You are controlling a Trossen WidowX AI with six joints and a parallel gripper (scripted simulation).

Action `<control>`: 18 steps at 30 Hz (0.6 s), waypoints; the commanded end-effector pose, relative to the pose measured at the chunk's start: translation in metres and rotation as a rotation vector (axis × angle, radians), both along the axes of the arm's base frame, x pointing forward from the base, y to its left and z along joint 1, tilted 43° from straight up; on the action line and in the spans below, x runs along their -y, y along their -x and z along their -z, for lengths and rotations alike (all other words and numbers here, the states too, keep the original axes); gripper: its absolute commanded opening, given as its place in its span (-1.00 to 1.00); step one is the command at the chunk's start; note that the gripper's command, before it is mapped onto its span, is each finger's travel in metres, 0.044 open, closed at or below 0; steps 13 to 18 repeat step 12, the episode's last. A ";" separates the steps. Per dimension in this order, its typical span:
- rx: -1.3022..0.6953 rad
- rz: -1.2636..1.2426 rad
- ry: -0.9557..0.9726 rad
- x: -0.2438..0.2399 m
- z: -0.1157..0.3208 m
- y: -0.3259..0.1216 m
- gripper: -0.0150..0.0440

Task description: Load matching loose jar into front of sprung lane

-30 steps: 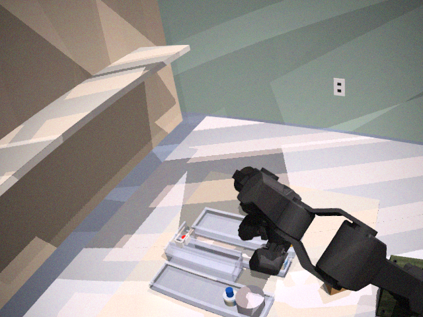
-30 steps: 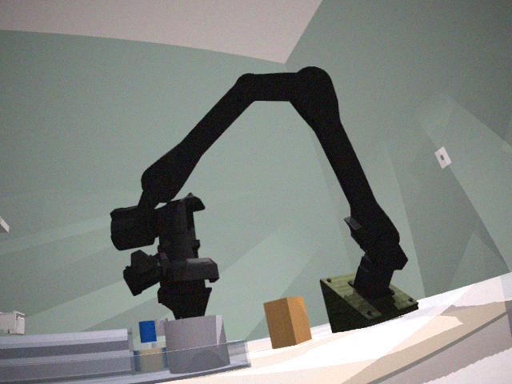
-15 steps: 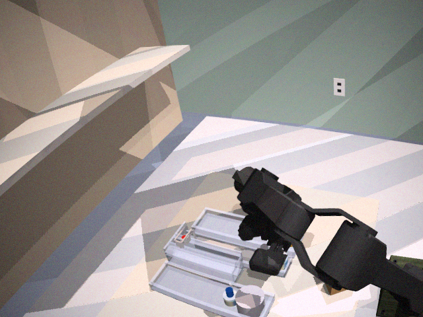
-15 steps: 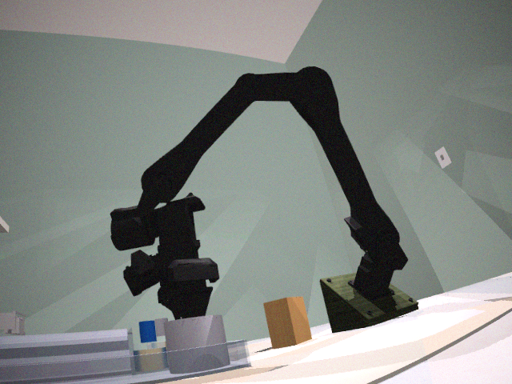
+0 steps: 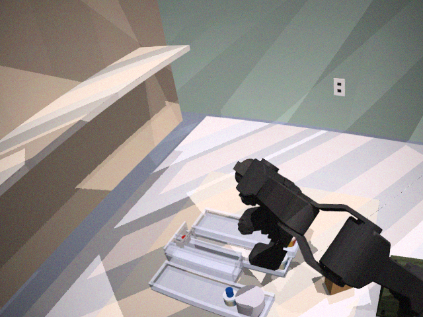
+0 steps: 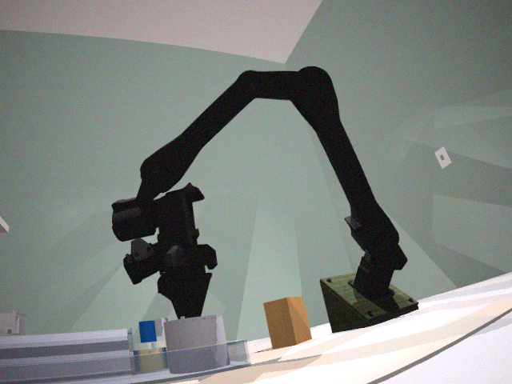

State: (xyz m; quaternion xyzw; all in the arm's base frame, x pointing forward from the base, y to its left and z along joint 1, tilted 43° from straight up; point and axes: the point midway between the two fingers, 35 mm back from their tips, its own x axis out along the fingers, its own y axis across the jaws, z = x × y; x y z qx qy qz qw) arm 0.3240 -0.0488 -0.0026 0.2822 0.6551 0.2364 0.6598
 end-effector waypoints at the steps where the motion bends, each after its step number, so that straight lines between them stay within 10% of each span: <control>1: 0.007 -0.005 0.006 0.002 -0.002 0.002 0.43; 18: 0.005 -0.005 0.007 0.002 -0.003 0.038 0.43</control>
